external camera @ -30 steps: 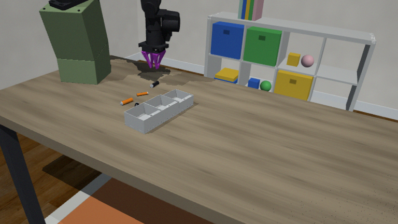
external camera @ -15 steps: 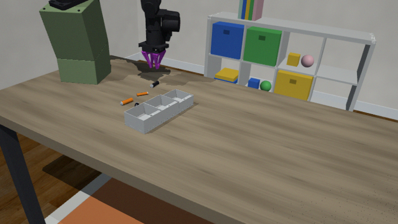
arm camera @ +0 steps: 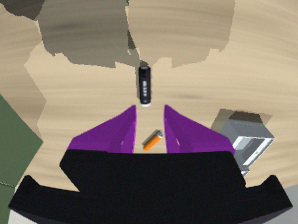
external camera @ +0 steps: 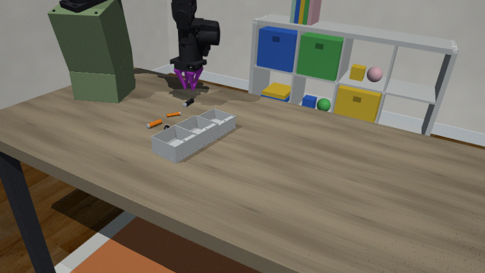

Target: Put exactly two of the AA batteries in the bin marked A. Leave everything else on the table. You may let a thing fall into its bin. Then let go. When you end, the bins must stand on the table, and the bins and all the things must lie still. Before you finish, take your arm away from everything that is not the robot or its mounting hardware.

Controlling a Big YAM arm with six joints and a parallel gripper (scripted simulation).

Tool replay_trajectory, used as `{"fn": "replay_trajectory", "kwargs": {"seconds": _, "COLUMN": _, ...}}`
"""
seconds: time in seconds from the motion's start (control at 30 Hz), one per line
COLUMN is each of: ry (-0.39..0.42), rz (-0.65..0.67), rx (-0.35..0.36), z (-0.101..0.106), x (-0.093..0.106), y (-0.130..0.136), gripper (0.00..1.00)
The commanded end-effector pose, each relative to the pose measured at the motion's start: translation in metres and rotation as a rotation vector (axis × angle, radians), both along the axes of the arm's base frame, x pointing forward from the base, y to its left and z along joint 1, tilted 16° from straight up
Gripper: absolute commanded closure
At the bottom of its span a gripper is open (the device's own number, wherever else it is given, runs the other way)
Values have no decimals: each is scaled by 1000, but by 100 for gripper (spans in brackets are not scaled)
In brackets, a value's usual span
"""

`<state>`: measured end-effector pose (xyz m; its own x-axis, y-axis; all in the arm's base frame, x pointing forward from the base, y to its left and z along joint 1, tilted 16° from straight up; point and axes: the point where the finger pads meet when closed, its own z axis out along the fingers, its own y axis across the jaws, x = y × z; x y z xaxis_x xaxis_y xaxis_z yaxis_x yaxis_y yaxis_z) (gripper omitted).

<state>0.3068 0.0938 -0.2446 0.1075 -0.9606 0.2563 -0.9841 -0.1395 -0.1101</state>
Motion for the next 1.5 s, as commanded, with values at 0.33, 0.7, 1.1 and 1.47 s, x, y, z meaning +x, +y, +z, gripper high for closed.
{"fn": "replay_trajectory", "kwargs": {"seconds": 0.33, "ry": 14, "rz": 2, "rx": 0, "z": -44, "x": 4, "y": -13, "gripper": 72}}
{"fn": "replay_trajectory", "kwargs": {"seconds": 0.7, "ry": 14, "rz": 2, "rx": 0, "z": -55, "x": 4, "y": -16, "gripper": 72}}
{"fn": "replay_trajectory", "kwargs": {"seconds": 1.1, "ry": 13, "rz": 6, "rx": -2, "z": -50, "x": 2, "y": -13, "gripper": 72}}
{"fn": "replay_trajectory", "kwargs": {"seconds": 1.47, "ry": 13, "rz": 6, "rx": -2, "z": -50, "x": 2, "y": -13, "gripper": 91}}
